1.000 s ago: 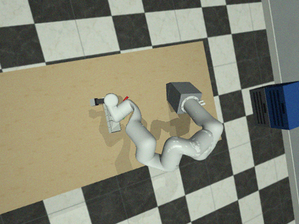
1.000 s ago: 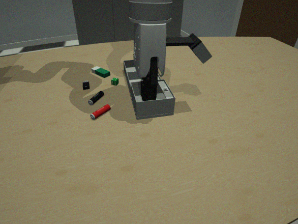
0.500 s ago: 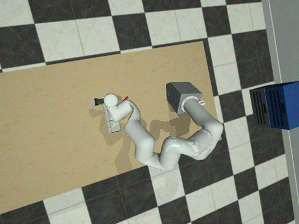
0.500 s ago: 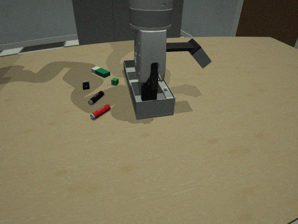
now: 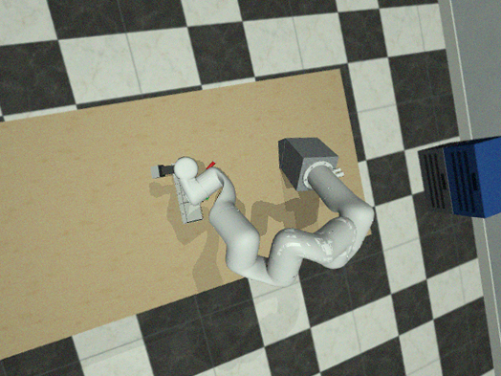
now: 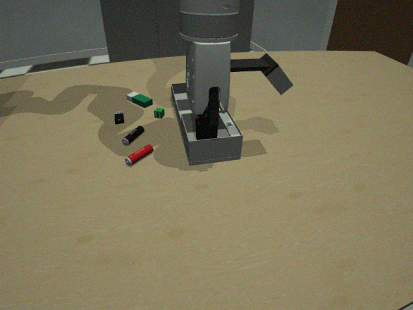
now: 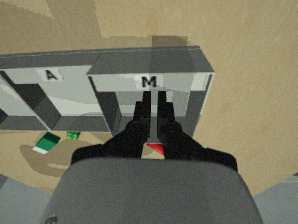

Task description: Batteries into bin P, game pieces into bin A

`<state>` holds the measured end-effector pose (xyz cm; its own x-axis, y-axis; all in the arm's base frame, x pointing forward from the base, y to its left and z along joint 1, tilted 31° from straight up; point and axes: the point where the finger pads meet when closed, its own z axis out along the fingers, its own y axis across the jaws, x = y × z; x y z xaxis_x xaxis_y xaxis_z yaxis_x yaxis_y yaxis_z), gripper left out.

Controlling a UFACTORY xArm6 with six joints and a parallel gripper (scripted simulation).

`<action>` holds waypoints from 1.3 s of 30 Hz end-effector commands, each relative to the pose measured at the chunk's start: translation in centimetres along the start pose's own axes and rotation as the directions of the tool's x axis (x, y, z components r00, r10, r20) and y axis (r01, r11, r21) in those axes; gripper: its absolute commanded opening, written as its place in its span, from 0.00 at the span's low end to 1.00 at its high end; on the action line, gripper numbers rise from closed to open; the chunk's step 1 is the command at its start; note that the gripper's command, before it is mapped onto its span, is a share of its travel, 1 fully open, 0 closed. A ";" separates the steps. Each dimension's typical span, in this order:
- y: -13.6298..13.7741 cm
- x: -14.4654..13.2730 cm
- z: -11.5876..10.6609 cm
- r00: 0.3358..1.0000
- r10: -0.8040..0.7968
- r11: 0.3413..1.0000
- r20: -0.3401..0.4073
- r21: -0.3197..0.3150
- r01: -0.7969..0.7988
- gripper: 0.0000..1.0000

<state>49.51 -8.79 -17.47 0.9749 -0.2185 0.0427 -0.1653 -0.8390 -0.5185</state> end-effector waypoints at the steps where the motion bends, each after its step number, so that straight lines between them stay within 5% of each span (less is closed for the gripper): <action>1: 0.0 0.2 -0.2 1.000 -0.001 1.000 -0.004 -0.001 0.001 0.07; 21: 0.0 0.2 -0.2 1.000 -0.001 1.000 -0.004 -0.001 0.001 0.07; 39: 0.0 0.2 -2.3 1.000 -0.001 1.000 -0.004 -0.001 0.001 0.07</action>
<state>49.26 -9.65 -16.01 0.9749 -0.2185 0.0428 -0.1653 -0.8390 -0.5184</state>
